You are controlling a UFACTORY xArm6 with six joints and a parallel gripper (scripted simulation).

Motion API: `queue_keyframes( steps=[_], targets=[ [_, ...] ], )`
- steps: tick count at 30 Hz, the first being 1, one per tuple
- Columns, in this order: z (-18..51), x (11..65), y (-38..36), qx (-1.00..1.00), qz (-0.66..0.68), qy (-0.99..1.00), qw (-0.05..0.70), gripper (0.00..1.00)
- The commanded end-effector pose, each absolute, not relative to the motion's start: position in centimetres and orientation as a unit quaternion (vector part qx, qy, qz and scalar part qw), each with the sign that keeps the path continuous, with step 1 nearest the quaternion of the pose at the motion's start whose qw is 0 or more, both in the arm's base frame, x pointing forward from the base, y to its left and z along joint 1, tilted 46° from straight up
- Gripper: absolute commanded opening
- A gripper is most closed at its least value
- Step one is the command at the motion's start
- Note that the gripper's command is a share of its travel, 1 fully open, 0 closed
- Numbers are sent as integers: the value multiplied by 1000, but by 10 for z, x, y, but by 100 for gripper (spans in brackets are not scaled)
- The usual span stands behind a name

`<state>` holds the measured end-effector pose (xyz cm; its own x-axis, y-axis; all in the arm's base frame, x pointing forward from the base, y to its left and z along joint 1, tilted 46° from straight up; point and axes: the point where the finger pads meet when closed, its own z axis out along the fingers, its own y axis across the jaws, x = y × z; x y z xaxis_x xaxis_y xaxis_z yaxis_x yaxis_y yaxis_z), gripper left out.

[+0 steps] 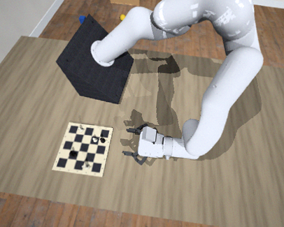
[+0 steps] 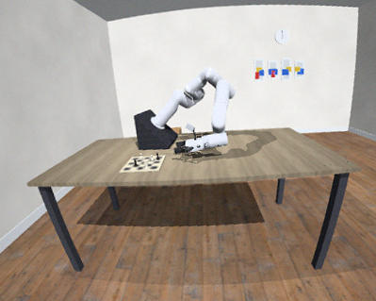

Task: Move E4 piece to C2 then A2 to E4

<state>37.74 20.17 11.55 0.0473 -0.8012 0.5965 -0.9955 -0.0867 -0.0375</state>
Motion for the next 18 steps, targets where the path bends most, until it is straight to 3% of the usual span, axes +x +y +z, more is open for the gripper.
queue_keyframes(
  steps=[1, 18],
  targets=[
    [116, 378, 202, 695, 244, -646, 198, 100],
    [151, 377, 165, 695, 244, -647, 199, 100]
  ],
)
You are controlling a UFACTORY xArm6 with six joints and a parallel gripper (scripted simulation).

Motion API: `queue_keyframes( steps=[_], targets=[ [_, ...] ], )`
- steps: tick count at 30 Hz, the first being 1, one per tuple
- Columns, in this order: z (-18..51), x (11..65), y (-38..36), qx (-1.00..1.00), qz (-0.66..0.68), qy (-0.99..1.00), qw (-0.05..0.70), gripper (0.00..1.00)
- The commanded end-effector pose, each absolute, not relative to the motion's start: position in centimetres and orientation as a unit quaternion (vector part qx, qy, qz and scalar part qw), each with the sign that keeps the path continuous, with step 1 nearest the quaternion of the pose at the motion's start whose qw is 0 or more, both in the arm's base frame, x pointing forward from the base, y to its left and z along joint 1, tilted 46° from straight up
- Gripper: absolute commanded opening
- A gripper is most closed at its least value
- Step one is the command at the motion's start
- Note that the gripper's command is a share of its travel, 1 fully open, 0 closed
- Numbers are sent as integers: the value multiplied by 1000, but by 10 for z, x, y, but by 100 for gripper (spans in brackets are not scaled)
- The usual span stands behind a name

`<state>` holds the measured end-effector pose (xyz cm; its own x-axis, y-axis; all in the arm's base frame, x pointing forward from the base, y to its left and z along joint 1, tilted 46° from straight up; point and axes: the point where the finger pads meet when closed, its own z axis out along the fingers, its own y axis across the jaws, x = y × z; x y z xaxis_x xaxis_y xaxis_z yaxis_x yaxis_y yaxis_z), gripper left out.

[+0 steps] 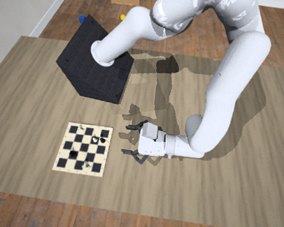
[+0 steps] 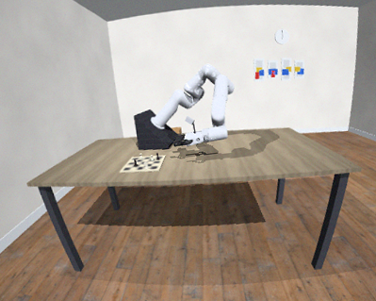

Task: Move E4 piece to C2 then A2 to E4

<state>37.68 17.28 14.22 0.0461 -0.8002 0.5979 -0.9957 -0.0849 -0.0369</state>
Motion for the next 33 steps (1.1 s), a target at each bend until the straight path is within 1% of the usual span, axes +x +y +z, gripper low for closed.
queue_keyframes(
  steps=[1, 8, 19, 23, 33],
  targets=[
    [151, 377, 165, 695, 244, -647, 199, 100],
    [176, 377, 139, 695, 244, -647, 199, 100],
    [174, 380, 135, 671, 230, -674, 207, 100],
    [164, 393, 124, 572, 174, -767, 233, 100],
    [139, 426, 97, 321, 43, -907, 269, 100]
  ],
)
